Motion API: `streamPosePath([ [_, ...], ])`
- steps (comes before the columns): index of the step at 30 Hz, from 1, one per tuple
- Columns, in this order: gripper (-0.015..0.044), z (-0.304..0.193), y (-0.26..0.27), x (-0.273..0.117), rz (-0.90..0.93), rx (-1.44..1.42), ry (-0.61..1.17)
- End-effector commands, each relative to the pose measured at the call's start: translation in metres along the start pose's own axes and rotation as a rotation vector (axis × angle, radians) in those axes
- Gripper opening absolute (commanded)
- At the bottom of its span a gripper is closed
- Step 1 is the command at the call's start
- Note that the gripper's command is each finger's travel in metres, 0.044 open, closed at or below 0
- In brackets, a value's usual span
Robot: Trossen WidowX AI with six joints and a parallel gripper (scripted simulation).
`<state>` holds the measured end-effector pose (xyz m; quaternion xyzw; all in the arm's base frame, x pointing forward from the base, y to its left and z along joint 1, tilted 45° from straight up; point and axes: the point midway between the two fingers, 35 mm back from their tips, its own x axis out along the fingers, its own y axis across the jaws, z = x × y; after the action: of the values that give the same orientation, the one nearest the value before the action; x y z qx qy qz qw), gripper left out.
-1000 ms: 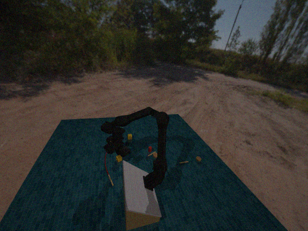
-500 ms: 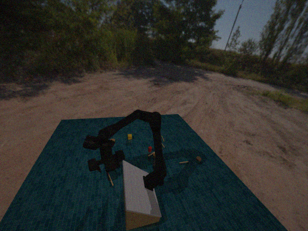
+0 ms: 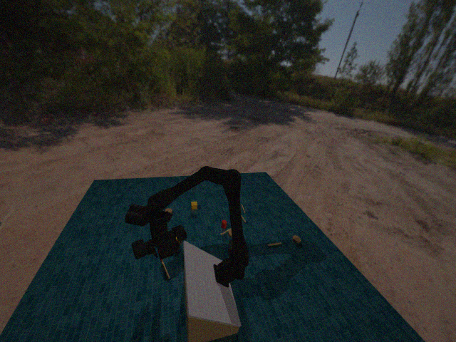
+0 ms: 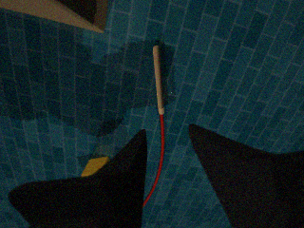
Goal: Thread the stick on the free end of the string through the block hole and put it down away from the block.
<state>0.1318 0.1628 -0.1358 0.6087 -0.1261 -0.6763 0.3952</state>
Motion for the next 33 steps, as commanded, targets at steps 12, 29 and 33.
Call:
streamPosePath([
  [12, 0.0123, 0.000, -0.001, 0.004, -0.003, -0.004, -0.001],
  [29, 0.0123, -0.001, -0.001, 0.032, -0.002, -0.004, -0.001],
  [33, 0.0123, -0.001, -0.001, 0.039, -0.002, -0.004, -0.001],
])
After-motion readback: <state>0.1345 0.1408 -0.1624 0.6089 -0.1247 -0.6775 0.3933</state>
